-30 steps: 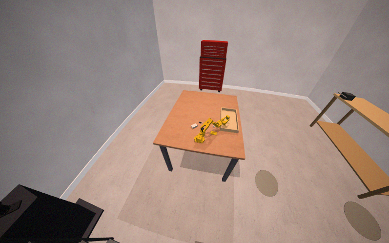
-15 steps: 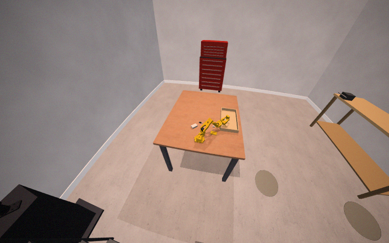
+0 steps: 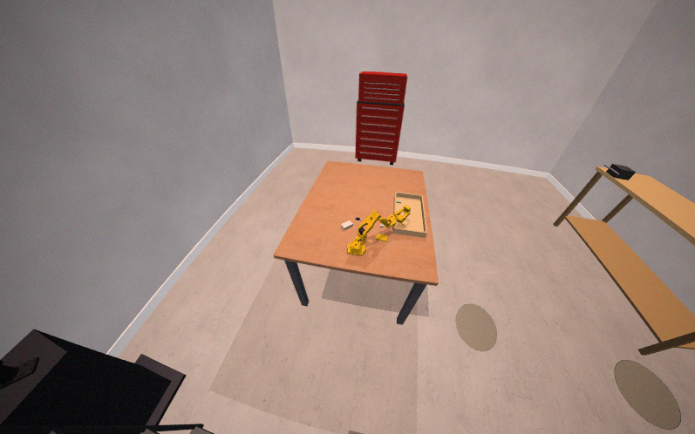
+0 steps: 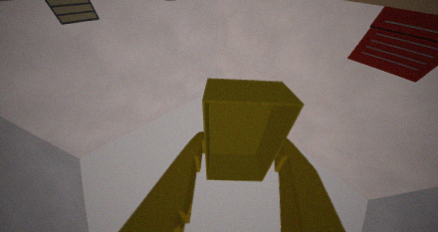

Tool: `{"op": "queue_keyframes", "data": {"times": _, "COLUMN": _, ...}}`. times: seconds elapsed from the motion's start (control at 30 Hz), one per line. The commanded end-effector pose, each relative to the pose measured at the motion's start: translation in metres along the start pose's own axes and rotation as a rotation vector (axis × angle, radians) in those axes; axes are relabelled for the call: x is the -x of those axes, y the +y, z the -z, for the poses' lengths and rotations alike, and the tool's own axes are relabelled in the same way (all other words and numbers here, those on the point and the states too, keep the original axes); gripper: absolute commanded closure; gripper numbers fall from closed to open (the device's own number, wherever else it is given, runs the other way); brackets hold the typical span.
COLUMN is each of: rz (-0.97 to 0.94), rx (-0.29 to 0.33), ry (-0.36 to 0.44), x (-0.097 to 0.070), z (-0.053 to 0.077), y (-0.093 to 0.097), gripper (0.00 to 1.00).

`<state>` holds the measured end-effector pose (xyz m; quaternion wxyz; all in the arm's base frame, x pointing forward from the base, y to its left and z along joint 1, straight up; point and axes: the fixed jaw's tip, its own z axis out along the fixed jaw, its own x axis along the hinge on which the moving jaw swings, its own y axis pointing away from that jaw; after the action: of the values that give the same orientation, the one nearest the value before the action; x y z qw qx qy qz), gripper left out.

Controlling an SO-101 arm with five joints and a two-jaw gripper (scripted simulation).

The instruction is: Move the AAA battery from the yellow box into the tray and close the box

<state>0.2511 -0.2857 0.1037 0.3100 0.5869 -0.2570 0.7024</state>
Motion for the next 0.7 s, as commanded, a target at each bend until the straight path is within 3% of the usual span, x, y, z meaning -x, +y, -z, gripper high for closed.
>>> {"op": "queue_keyframes", "data": {"times": 0.0, "rz": -0.013, "rx": -0.007, "ry": 0.067, "x": -0.0242, "z": -0.0049, "y": -0.0027, "gripper": 0.78}}
{"op": "queue_keyframes", "data": {"times": 0.67, "rz": -0.01, "rx": -0.007, "ry": -0.025, "x": -0.0152, "z": -0.0081, "y": -0.0028, "gripper": 0.78}}
